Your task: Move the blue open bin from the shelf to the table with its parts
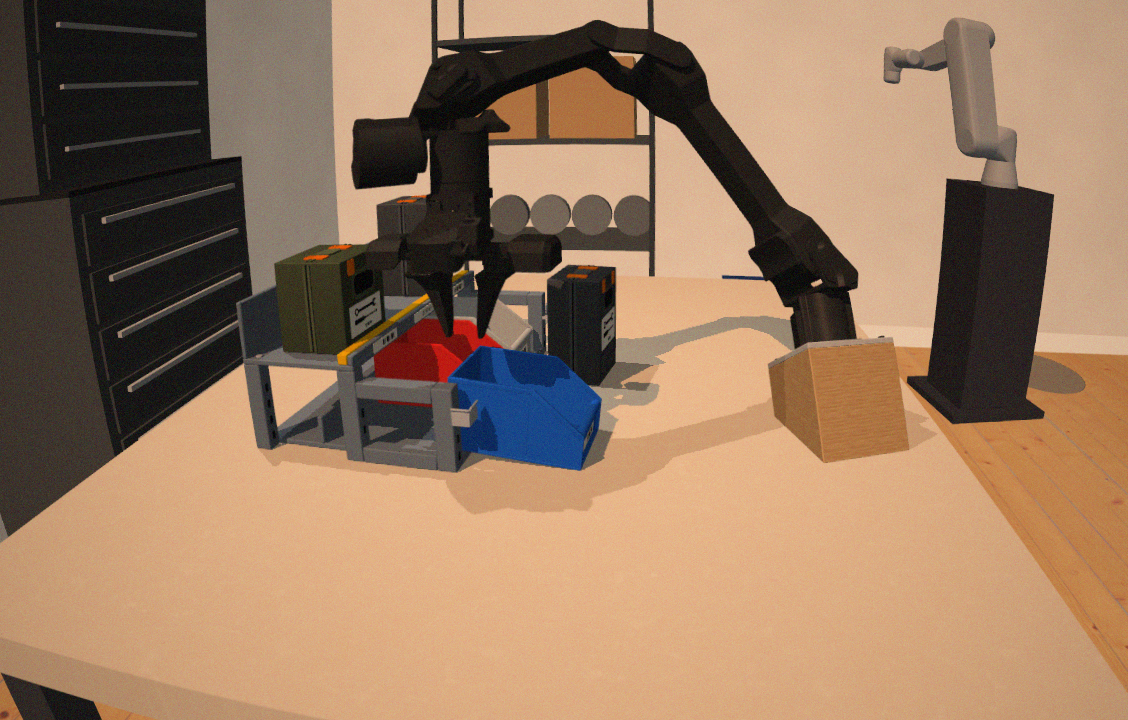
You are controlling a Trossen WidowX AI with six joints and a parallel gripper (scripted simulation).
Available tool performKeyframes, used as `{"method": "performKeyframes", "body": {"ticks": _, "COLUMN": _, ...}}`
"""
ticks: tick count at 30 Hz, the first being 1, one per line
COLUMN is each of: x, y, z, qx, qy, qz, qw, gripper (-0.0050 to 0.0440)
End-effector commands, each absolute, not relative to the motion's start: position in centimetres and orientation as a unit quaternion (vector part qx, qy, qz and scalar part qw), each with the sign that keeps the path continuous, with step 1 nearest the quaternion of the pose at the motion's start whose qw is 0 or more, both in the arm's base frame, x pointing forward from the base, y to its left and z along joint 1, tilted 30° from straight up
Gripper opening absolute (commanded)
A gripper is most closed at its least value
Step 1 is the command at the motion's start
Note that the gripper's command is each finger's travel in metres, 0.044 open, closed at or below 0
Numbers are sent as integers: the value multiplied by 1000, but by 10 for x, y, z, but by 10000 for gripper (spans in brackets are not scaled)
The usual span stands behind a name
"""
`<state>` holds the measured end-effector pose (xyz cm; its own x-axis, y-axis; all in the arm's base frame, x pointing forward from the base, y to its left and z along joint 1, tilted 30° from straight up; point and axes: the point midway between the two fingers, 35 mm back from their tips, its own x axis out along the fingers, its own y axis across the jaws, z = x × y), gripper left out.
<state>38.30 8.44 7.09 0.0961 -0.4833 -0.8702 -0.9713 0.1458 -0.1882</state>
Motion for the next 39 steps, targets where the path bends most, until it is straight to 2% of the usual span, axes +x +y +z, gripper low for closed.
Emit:
{"method": "performKeyframes", "body": {"ticks": 1, "x": 386, "y": 83, "z": 73, "qx": -595, "qy": 608, "qz": 271, "qw": 450, "gripper": 150}}
{"method": "performKeyframes", "body": {"ticks": 39, "x": 389, "y": 73, "z": 56, "qx": -596, "qy": 608, "qz": 271, "qw": 448, "gripper": 150}}
